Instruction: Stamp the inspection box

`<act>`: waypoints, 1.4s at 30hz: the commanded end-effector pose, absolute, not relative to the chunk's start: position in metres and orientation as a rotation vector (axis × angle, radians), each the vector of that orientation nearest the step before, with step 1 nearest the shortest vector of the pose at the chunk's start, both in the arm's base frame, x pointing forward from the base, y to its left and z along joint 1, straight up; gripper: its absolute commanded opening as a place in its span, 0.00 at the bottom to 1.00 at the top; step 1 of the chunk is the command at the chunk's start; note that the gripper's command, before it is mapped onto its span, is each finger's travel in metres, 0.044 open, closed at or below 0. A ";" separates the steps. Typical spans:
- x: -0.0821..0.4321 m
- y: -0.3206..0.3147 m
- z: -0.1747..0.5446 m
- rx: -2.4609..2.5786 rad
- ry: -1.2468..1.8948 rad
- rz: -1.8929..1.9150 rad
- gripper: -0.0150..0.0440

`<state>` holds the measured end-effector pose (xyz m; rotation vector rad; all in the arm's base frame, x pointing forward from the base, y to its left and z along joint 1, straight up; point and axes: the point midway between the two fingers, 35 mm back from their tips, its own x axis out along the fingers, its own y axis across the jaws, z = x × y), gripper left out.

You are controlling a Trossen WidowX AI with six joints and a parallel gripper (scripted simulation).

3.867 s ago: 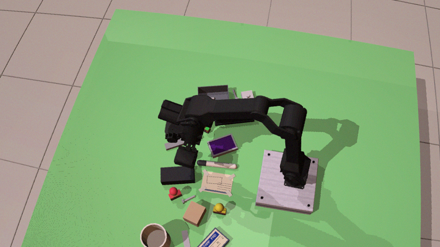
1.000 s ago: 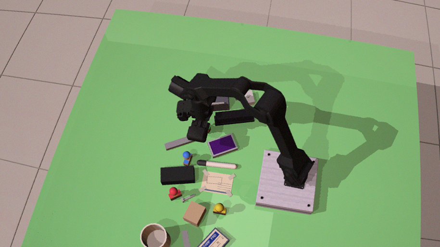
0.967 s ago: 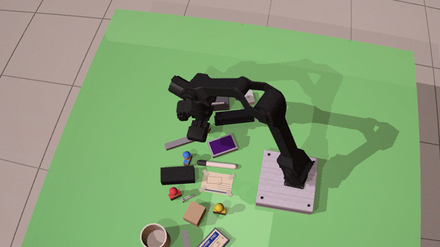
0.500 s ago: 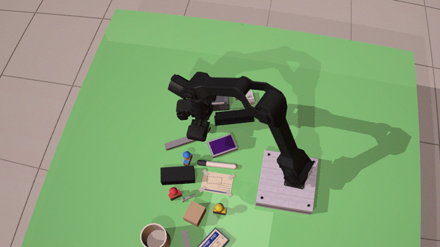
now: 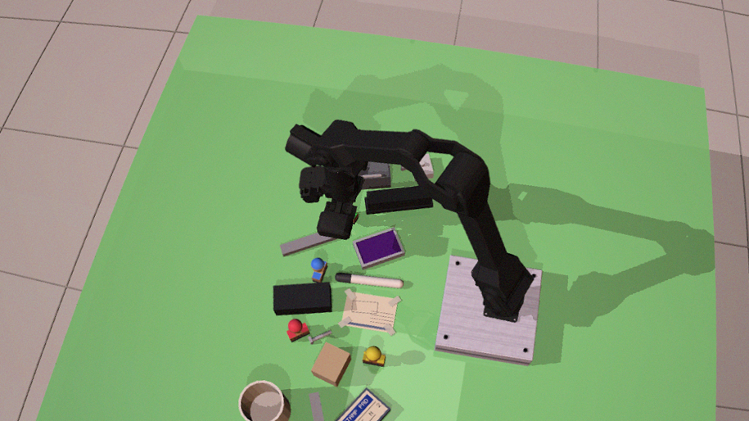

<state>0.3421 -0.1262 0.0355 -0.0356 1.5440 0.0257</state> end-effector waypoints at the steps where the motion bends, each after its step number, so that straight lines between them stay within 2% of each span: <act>1: 0.344 -0.127 0.039 -0.039 1.540 0.023 0.25; 42: 0.343 -0.127 0.059 -0.040 1.541 0.021 0.25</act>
